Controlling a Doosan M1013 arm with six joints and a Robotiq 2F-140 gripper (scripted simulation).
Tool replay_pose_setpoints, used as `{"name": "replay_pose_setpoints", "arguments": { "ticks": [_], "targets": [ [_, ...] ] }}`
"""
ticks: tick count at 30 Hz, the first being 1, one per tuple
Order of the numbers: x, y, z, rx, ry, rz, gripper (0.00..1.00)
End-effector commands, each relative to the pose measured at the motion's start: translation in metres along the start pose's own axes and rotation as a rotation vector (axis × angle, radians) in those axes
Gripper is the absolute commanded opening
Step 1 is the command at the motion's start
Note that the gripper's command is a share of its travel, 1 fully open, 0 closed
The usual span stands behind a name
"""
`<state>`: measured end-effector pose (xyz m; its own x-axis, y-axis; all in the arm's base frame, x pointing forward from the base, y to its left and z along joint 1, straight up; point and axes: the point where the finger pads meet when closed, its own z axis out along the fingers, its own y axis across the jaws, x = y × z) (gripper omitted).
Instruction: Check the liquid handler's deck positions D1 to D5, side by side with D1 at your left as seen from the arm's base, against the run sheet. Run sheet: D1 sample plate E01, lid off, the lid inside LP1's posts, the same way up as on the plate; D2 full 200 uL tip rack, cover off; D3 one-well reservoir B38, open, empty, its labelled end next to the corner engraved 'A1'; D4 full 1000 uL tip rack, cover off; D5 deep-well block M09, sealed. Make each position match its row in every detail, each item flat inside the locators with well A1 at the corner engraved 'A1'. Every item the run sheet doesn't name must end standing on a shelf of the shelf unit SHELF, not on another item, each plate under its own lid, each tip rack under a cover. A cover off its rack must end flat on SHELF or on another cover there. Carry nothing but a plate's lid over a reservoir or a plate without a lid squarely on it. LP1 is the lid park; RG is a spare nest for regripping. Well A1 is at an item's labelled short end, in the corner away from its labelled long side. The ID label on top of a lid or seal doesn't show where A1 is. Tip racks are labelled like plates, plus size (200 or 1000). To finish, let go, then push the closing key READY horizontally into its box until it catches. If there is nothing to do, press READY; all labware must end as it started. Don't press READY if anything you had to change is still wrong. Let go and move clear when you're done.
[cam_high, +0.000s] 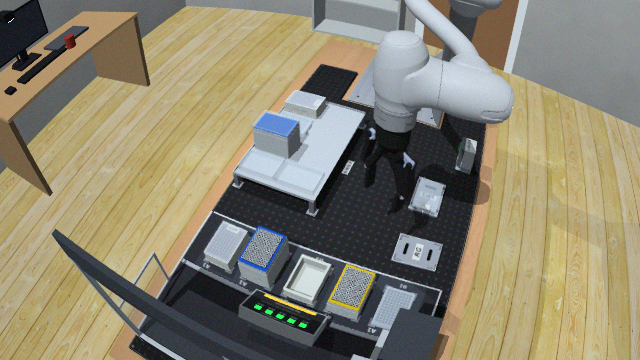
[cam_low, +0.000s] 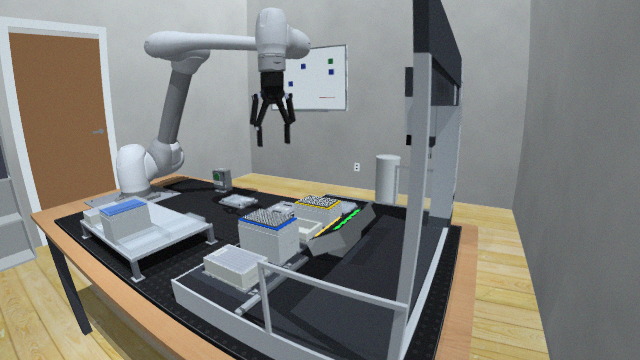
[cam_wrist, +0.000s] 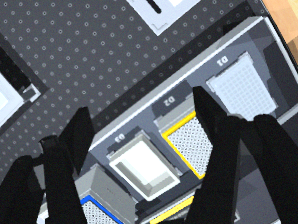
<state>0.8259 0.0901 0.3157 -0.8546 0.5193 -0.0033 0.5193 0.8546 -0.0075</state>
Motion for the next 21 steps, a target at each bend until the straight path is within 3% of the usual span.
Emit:
{"name": "replay_pose_setpoints", "arguments": {
  "ticks": [1,5,10,15,21],
  "targets": [
    [0.008,0.015,-0.001,-0.001,-0.001,0.000,0.66],
    [0.017,0.032,-0.001,-0.001,-0.001,0.000,0.66],
    [0.019,0.035,-0.001,-0.001,-0.001,0.000,0.66],
    [0.031,0.056,-0.001,-0.001,-0.001,-0.095,0.66],
    [0.045,0.083,-0.001,-0.001,-0.001,-0.095,0.66]
  ]
}}
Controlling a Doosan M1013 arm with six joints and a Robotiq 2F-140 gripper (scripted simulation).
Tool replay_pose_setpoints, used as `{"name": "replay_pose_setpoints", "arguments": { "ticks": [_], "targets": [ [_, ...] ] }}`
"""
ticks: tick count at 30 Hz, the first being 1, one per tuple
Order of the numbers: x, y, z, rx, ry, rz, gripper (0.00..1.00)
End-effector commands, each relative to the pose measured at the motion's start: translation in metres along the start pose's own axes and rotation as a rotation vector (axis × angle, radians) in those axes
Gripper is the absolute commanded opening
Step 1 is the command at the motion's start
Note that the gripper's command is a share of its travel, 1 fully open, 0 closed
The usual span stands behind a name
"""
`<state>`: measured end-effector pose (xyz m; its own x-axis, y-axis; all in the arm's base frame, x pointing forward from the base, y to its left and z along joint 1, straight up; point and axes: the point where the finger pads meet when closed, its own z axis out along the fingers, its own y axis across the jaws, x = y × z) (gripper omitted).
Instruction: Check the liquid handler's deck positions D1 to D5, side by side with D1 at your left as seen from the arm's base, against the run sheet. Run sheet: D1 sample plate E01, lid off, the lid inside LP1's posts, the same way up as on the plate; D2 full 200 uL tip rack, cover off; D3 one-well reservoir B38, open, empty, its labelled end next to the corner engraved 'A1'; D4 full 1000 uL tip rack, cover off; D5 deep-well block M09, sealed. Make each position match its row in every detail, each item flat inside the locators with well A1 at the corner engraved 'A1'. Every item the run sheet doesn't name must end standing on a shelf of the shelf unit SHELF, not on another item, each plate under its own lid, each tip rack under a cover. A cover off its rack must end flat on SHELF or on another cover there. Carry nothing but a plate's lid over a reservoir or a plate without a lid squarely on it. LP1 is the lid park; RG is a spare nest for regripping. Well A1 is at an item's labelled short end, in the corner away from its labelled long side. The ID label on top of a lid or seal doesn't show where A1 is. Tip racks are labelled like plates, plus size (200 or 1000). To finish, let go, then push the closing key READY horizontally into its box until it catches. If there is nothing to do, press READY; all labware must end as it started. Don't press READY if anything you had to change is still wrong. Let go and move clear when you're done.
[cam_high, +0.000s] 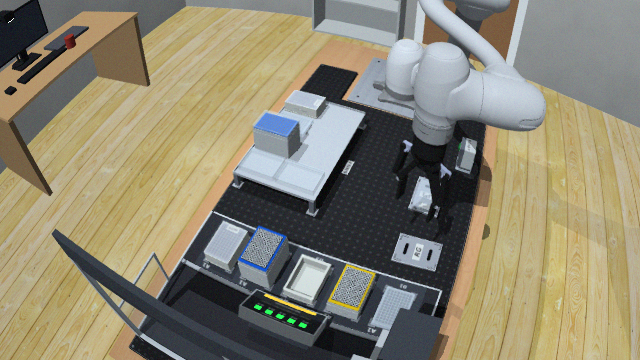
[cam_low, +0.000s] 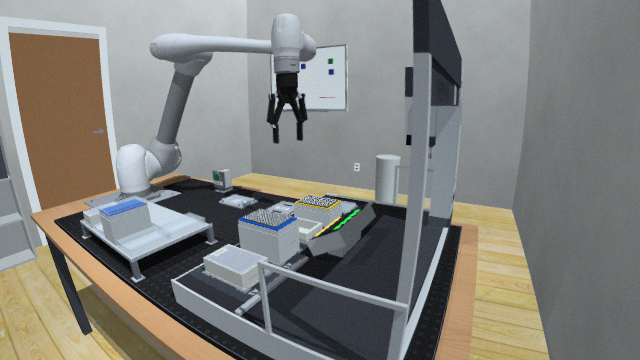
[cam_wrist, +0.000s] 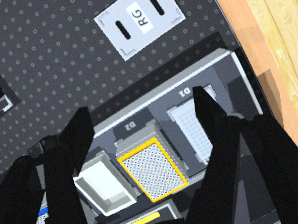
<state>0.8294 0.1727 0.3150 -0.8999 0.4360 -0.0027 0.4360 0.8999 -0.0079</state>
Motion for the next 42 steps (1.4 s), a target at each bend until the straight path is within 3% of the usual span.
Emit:
{"name": "replay_pose_setpoints", "arguments": {
  "ticks": [1,10,32,42],
  "targets": [
    [0.006,0.015,-0.001,-0.001,-0.001,0.000,0.66],
    [0.015,0.036,-0.001,-0.001,-0.001,0.000,0.66],
    [-0.076,0.076,-0.002,-0.001,-0.001,-0.399,0.66],
    [-0.113,0.092,-0.002,-0.001,-0.001,-0.399,0.66]
  ]
}}
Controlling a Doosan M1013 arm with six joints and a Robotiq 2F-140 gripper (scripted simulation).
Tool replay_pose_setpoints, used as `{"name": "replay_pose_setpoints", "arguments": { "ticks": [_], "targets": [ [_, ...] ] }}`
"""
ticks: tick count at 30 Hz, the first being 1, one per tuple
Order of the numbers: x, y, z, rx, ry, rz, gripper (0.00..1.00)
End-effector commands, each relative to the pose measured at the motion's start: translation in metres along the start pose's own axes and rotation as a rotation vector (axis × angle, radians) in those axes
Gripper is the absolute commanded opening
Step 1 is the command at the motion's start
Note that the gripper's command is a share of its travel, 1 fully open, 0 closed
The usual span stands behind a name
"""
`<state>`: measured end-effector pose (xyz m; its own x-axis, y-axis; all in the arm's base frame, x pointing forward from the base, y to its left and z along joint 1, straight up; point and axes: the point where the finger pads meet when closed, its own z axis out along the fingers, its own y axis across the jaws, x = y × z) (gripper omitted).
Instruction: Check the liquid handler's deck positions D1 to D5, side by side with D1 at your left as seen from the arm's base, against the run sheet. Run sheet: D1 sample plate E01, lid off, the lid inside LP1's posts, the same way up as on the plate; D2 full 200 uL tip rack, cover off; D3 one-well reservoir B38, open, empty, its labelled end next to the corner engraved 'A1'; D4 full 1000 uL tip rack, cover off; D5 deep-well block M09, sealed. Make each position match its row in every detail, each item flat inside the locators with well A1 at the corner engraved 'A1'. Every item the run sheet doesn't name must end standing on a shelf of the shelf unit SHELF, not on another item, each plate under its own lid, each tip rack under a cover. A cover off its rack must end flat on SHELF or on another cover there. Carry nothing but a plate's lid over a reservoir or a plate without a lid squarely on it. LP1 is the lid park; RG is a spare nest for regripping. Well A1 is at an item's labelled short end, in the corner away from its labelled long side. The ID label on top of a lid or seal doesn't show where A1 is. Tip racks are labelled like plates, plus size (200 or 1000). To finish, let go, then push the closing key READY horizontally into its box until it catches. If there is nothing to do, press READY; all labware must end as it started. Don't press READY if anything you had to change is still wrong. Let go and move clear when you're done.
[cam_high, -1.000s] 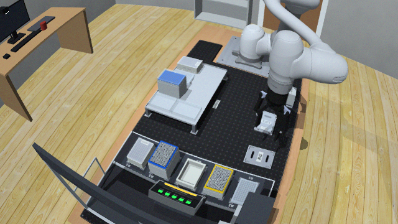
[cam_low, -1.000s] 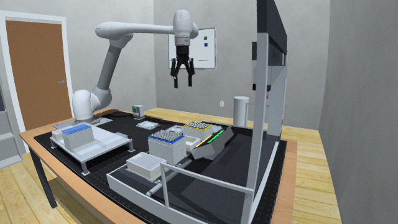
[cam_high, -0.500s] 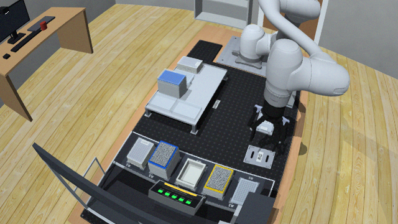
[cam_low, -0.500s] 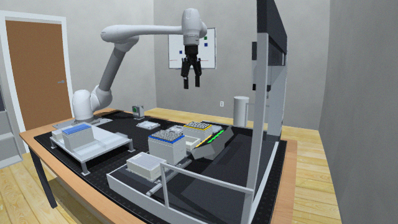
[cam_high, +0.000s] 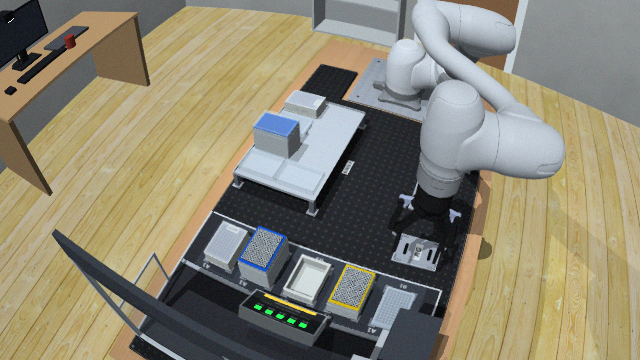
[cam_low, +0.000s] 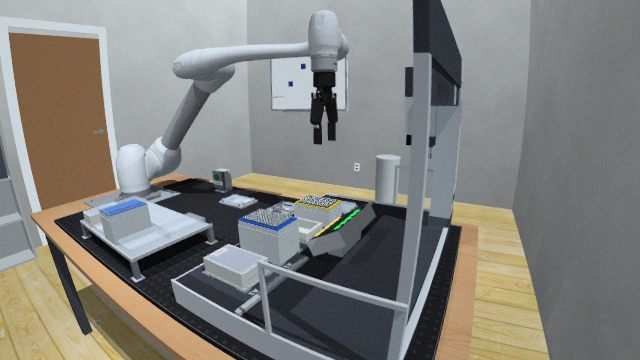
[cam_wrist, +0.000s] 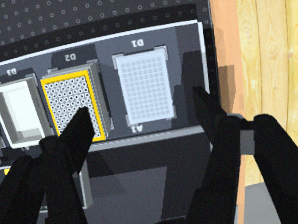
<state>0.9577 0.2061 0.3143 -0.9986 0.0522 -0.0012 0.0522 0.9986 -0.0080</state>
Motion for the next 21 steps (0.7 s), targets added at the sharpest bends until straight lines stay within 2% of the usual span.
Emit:
{"name": "replay_pose_setpoints", "arguments": {
  "ticks": [1,6,21],
  "targets": [
    [-0.018,0.000,-0.002,-0.001,0.000,0.000,0.66],
    [-0.041,0.001,-0.002,-0.001,0.000,0.000,0.66],
    [-0.041,0.001,0.000,-0.001,0.000,0.000,0.66]
  ]
}}
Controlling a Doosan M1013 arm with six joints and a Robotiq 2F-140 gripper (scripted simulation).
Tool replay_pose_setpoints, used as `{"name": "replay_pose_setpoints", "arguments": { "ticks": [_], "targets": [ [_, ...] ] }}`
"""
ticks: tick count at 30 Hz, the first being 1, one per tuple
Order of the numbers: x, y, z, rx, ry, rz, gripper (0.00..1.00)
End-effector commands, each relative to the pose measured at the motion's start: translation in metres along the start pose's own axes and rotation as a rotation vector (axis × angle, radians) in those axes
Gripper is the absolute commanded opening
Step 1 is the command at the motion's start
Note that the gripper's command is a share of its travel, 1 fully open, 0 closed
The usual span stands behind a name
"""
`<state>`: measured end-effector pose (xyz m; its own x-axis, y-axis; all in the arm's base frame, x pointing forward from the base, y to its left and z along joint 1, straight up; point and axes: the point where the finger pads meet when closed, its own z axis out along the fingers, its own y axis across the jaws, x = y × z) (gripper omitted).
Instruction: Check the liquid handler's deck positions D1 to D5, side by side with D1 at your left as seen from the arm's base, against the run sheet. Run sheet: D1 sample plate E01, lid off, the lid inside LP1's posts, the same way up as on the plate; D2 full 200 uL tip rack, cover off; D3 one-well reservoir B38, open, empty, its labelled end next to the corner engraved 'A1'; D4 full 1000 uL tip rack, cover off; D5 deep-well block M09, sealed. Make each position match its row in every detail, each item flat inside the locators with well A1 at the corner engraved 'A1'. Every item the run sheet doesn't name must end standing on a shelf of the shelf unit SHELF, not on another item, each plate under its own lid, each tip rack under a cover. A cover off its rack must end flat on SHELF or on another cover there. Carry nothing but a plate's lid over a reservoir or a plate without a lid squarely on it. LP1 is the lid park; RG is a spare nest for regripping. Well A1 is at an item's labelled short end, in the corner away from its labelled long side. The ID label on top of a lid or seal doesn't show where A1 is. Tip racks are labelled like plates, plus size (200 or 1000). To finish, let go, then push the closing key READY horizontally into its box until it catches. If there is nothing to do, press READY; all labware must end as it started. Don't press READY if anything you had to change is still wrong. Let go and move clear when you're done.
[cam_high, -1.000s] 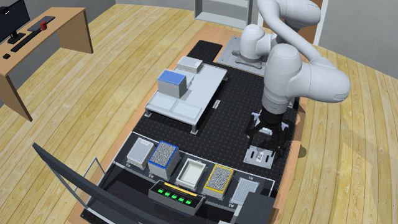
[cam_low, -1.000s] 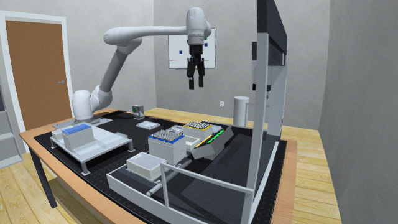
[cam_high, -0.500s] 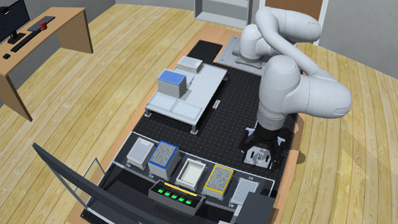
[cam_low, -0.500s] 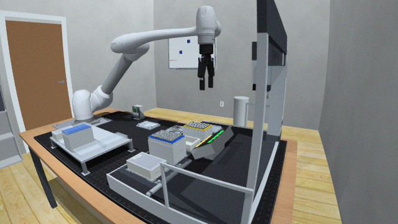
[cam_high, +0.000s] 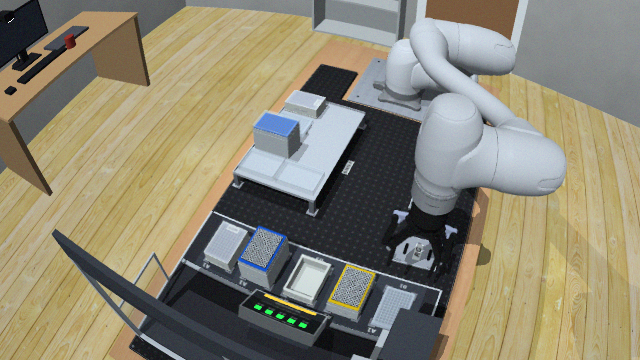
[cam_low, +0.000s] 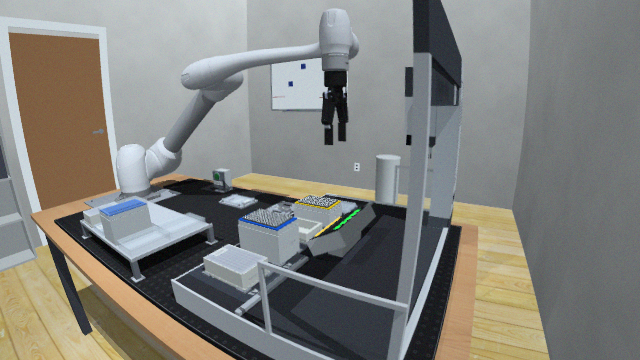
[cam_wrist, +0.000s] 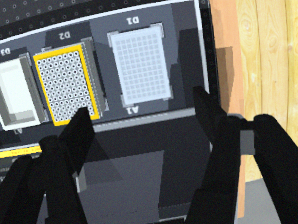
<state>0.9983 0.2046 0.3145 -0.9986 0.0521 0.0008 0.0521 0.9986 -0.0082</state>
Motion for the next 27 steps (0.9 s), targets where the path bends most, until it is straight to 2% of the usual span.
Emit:
{"name": "replay_pose_setpoints", "arguments": {
  "ticks": [1,27],
  "targets": [
    [0.000,0.000,0.002,-0.001,-0.002,0.000,0.66],
    [0.000,0.000,0.038,-0.001,-0.002,0.000,0.66]
  ]
}}
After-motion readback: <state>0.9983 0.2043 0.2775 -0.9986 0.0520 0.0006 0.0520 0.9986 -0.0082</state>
